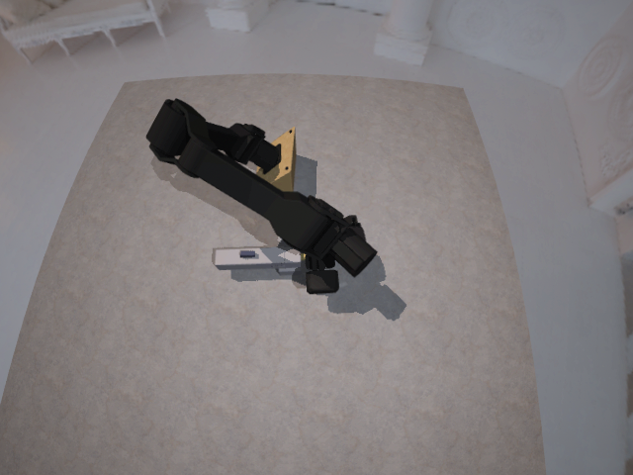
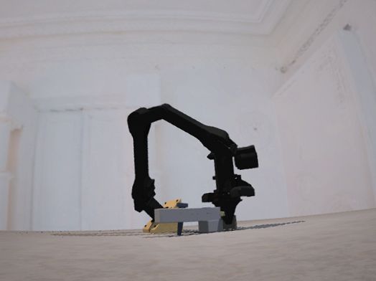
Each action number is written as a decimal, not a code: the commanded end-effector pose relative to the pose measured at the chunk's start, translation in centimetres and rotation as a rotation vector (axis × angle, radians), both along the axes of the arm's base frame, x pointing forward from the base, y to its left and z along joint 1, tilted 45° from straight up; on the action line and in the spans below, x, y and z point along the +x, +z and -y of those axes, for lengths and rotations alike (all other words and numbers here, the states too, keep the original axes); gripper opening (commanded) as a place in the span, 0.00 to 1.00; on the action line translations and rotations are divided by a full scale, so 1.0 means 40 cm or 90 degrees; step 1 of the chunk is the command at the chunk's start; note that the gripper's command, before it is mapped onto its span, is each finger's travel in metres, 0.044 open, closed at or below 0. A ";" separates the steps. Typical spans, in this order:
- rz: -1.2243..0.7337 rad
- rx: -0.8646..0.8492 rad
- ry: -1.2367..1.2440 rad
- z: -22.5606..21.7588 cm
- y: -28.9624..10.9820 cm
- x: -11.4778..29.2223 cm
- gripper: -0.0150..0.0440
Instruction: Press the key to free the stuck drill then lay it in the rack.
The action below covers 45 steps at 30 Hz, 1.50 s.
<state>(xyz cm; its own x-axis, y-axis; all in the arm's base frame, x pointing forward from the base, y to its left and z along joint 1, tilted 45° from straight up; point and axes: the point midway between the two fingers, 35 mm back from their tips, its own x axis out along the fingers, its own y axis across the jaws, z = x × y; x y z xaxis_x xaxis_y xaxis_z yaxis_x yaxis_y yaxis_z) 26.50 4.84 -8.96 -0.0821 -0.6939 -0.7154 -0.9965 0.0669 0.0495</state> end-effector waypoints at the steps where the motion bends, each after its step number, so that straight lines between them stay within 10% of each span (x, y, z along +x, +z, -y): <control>1: 0.004 0.004 -0.001 -0.016 -0.010 0.005 0.25; 20: 0.004 0.005 -0.001 -0.068 -0.057 0.007 0.25; 37: 0.004 0.004 -0.001 -0.043 -0.045 0.003 1.00; 45: 0.004 0.004 -0.001 -0.034 -0.042 0.004 1.00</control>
